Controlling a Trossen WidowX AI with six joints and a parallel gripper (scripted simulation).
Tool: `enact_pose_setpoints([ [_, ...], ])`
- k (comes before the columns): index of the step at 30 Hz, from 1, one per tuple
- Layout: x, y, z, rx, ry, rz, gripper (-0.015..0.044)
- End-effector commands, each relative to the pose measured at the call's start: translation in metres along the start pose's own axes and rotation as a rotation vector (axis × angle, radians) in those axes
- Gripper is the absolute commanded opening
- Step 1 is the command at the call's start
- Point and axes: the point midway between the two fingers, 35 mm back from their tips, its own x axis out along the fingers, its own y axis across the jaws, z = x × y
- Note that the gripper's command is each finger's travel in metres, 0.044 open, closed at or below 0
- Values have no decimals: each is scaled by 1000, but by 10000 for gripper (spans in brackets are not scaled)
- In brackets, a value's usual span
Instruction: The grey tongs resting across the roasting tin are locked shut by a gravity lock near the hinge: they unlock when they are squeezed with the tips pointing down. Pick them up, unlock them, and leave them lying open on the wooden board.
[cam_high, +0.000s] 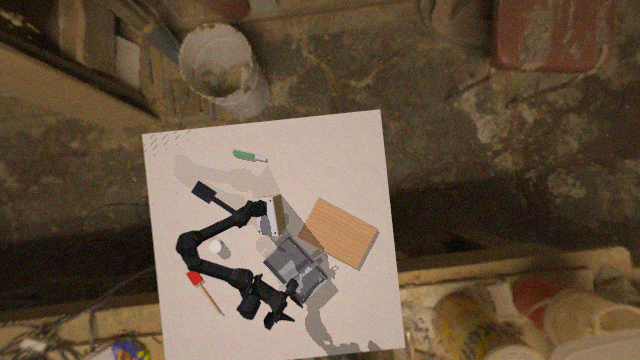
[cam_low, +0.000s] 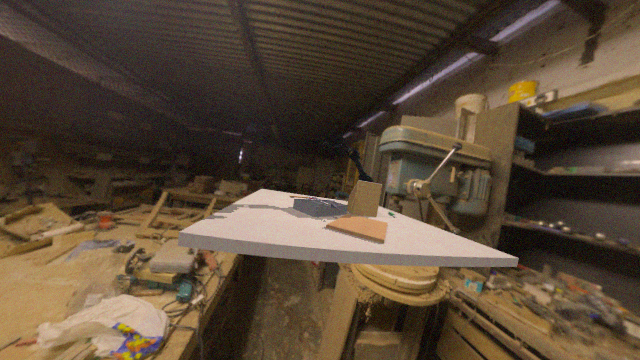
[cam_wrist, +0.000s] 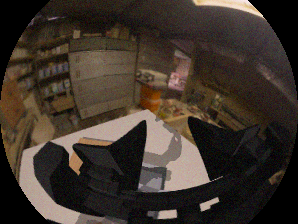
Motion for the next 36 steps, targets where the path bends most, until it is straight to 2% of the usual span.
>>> enact_pose_setpoints([
  [1, 26, 30, -67, -308, 220, 97, 260],
  [9, 39, 78, -167, -810, 484, 385, 260],
  [16, 28, 118, -241, -1208, 591, 738, 260],
  [36, 20, 117, -246, -1220, 592, 751, 260],
])
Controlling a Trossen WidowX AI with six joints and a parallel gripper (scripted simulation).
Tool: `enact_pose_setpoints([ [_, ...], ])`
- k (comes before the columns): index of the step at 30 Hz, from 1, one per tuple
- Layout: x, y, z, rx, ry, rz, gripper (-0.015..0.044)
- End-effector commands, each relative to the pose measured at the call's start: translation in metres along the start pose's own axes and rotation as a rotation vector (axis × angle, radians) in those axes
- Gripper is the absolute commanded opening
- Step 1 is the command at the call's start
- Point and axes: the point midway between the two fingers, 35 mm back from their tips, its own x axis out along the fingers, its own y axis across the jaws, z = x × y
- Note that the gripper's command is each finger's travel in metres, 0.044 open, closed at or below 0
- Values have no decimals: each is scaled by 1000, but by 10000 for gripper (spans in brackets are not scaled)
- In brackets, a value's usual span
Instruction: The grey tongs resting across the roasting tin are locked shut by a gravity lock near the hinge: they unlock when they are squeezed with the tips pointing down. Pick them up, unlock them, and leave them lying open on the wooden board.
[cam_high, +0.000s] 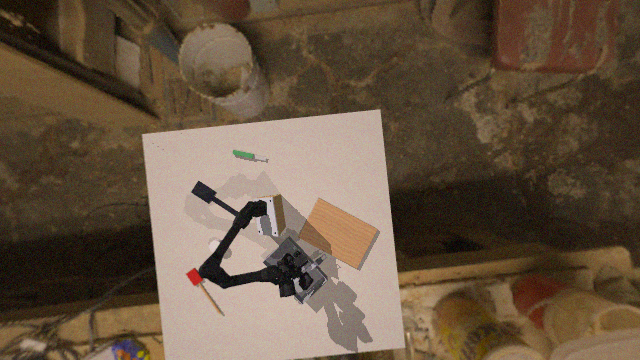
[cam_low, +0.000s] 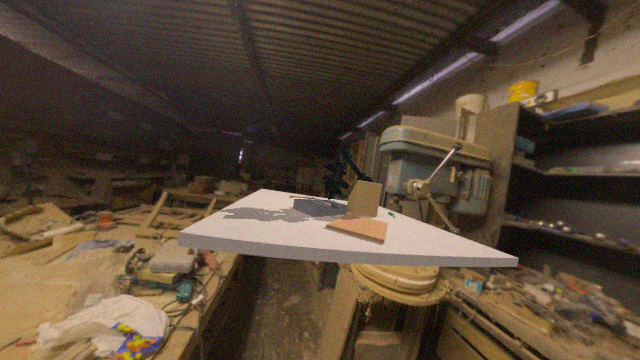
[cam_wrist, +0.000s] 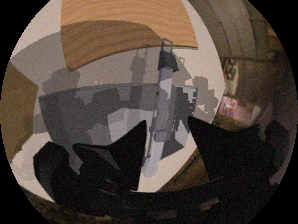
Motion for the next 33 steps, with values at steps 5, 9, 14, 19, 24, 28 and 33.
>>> enact_pose_setpoints([
  [5, 8, 2, 0, -6, 1, 5, 260],
  [9, 14, 1, 0, -6, 1, 5, 260],
  [14, 22, 1, -1, -6, 1, 5, 260],
  [19, 30, 0, -1, -6, 1, 5, 260],
  [24, 38, 0, -1, -6, 1, 5, 260],
  [28, 45, 1, -1, -6, 1, 5, 260],
  [33, 53, 1, -1, -6, 2, 5, 260],
])
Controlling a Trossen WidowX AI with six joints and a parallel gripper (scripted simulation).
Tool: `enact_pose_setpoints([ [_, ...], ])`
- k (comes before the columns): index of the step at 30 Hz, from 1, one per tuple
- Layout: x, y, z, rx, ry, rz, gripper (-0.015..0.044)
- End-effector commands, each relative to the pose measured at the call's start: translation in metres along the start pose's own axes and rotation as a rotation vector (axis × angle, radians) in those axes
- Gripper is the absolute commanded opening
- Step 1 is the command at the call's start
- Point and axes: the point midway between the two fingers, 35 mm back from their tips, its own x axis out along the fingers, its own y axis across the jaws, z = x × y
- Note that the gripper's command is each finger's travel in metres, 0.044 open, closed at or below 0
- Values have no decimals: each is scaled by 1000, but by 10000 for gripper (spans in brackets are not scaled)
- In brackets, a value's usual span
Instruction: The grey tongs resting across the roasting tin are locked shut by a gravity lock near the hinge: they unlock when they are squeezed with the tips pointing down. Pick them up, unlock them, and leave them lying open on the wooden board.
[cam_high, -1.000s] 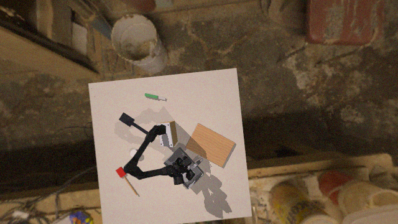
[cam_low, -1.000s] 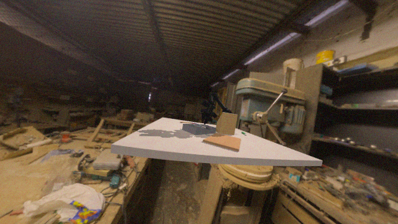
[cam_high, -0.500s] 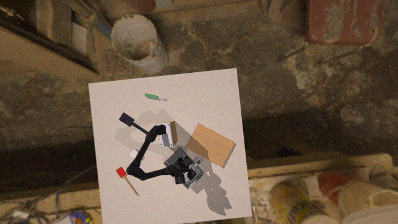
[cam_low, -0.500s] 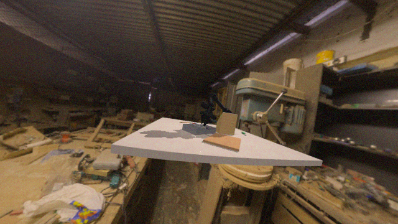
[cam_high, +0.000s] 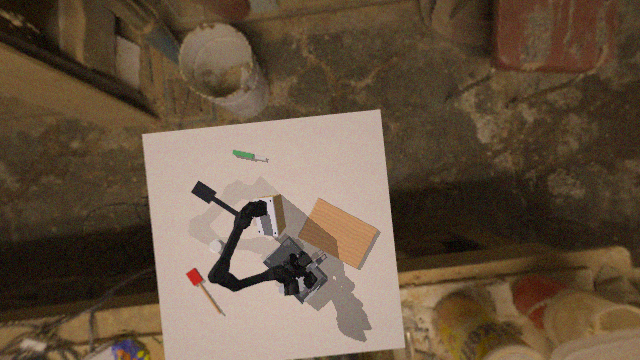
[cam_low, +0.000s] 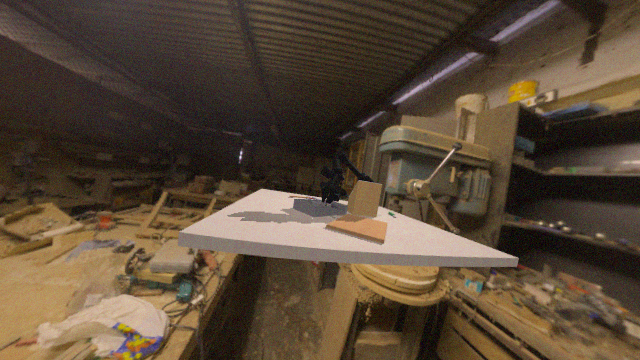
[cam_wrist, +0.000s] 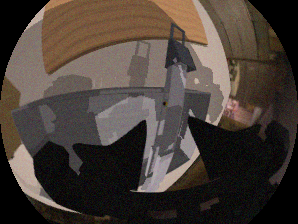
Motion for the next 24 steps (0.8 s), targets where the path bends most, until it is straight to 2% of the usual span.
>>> enact_pose_setpoints([
  [1, 6, -3, -2, 1, 2, -8, 260],
  [16, 30, -1, -1, 0, 4, -8, 260],
  [21, 26, 2, 1, 0, 1, 1, 129],
  [24, 26, 2, 1, 0, 1, 1, 109],
])
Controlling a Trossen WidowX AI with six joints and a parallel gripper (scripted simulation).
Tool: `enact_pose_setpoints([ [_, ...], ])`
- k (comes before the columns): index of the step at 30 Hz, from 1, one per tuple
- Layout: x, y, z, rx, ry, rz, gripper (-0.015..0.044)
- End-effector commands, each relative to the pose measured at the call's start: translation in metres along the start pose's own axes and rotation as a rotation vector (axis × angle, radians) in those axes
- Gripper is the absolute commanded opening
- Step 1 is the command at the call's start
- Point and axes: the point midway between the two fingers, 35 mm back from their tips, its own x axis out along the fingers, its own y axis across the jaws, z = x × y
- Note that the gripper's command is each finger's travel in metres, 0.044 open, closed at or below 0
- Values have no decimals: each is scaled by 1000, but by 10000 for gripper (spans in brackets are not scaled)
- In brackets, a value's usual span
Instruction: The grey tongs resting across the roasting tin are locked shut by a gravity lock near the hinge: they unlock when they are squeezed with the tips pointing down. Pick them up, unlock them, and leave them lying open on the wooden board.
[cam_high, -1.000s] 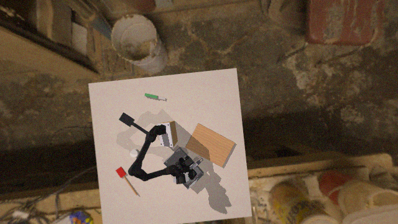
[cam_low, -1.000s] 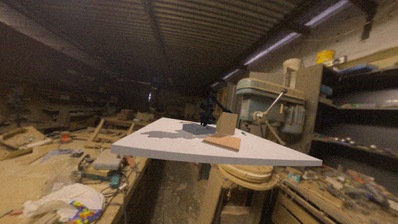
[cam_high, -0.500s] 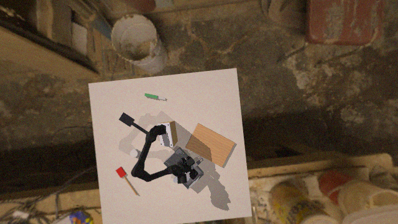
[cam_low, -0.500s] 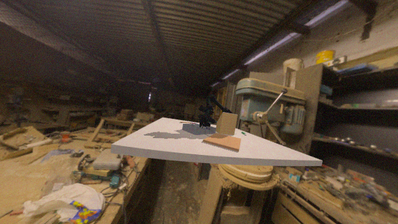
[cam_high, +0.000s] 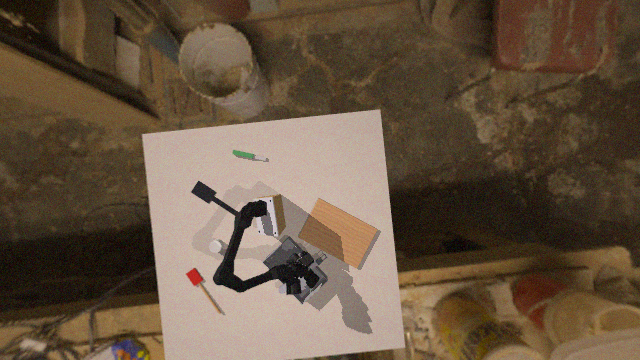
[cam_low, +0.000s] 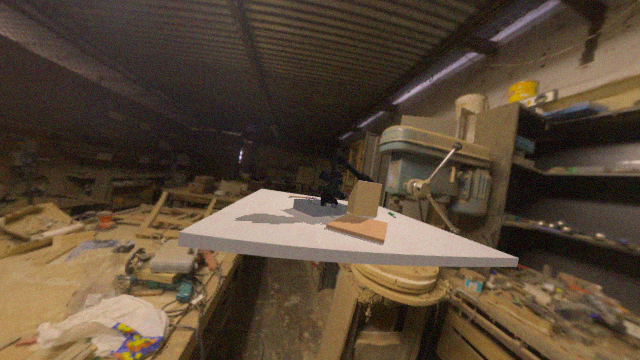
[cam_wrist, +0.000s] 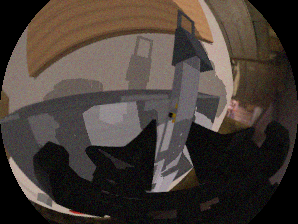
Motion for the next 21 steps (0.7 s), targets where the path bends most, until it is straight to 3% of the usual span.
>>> enact_pose_setpoints([
  [1, 0, 0, 0, 0, 0, 1, 102],
  [10, 0, 0, 0, 0, 0, 1, 42],
  [17, -7, -5, 0, 0, -1, -1, -142],
  [21, -43, -27, 0, 2, -2, -7, -150],
])
